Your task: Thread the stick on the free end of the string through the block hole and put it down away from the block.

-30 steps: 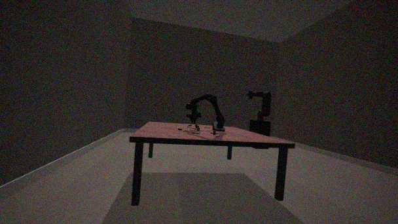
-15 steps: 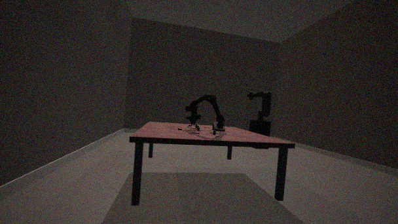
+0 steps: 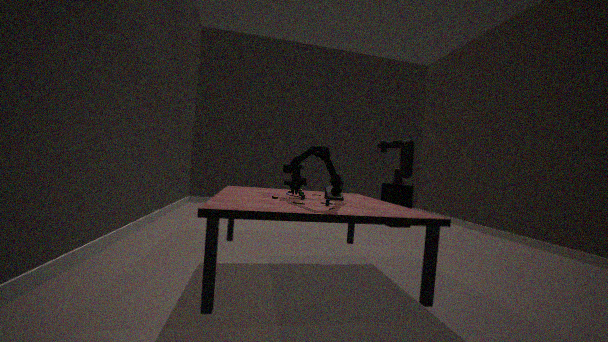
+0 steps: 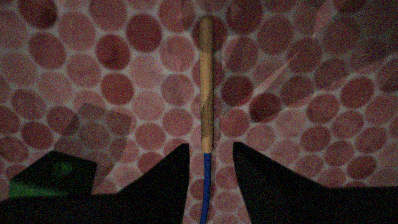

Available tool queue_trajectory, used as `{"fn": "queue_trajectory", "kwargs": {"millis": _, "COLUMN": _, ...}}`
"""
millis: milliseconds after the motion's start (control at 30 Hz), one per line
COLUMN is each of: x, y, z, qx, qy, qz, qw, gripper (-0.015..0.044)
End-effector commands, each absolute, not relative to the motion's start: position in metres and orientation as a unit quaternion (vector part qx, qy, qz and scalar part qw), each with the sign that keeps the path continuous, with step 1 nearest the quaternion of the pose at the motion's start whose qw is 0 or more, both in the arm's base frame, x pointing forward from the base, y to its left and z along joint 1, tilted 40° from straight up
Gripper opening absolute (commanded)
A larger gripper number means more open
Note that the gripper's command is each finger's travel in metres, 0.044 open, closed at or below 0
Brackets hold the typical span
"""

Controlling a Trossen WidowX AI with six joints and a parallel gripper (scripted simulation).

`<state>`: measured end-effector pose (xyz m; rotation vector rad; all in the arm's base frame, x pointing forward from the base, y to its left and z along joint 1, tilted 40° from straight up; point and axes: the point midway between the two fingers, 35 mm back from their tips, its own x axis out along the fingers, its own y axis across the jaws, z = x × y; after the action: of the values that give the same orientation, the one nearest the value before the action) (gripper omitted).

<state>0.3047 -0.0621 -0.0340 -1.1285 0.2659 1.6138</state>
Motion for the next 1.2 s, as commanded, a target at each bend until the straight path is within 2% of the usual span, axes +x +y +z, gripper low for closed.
{"fn": "queue_trajectory", "kwargs": {"millis": 0, "x": 0.303, "y": -0.057, "z": -0.04, "qx": -0.472, "qy": 0.112, "qz": 0.682, "qw": 0.548, "gripper": 0.0123}}
{"fn": "queue_trajectory", "kwargs": {"millis": 267, "x": 0.303, "y": -0.053, "z": -0.044, "qx": -0.472, "qy": 0.112, "qz": 0.682, "qw": 0.548, "gripper": 0.0123}}
{"fn": "queue_trajectory", "kwargs": {"millis": 433, "x": 0.304, "y": -0.054, "z": -0.042, "qx": -0.474, "qy": 0.112, "qz": 0.682, "qw": 0.546, "gripper": 0.0}}
{"fn": "queue_trajectory", "kwargs": {"millis": 1167, "x": 0.304, "y": -0.066, "z": -0.03, "qx": -0.474, "qy": 0.112, "qz": 0.682, "qw": 0.546, "gripper": 0.0}}
